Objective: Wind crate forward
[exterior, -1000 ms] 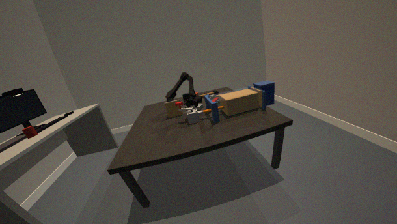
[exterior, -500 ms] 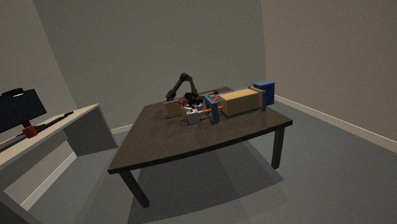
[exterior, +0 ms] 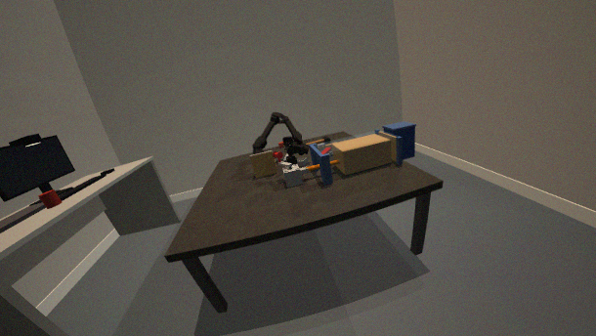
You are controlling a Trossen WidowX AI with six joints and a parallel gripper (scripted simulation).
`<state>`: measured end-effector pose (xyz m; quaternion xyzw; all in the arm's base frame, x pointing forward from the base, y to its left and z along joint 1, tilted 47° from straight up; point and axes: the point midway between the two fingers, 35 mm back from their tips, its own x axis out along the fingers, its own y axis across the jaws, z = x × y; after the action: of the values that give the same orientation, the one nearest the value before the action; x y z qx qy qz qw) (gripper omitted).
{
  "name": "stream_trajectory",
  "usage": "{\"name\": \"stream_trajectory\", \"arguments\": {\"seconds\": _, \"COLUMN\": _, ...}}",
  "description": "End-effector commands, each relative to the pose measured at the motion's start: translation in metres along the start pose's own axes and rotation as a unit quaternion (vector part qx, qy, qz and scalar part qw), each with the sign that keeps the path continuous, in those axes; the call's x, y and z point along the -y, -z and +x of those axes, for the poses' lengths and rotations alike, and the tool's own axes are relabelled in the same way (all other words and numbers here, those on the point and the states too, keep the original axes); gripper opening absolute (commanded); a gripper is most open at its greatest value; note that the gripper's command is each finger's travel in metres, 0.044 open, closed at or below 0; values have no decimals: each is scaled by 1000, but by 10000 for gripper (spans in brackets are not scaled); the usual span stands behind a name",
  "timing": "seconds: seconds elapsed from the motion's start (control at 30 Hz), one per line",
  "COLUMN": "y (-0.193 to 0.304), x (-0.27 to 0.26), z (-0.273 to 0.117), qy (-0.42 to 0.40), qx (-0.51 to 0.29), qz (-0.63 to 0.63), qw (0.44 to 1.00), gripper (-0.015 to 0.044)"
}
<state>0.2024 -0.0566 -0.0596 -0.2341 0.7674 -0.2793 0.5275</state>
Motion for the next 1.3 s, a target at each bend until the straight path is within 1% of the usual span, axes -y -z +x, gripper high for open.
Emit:
{"name": "stream_trajectory", "arguments": {"seconds": 0.0, "y": -3, "x": 14, "z": -3, "qy": -4, "qx": 2, "qz": 3, "qw": 1000, "gripper": 240}}
{"name": "stream_trajectory", "arguments": {"seconds": 0.2, "y": -2, "x": 90, "z": -1, "qy": 0, "qx": 3, "qz": 1, "qw": 1000, "gripper": 240}}
{"name": "stream_trajectory", "arguments": {"seconds": 0.27, "y": 0, "x": 100, "z": 0, "qy": 2, "qx": 2, "qz": 2, "qw": 1000, "gripper": 240}}
{"name": "stream_trajectory", "arguments": {"seconds": 1.1, "y": -1, "x": 97, "z": -1, "qy": -1, "qx": 3, "qz": 2, "qw": 1000, "gripper": 240}}
{"name": "stream_trajectory", "arguments": {"seconds": 1.2, "y": -1, "x": 97, "z": 5, "qy": -23, "qx": -15, "qz": 8, "qw": 1000, "gripper": 319}}
{"name": "stream_trajectory", "arguments": {"seconds": 1.27, "y": 0, "x": 98, "z": 15, "qy": -63, "qx": -46, "qz": 19, "qw": 997, "gripper": 371}}
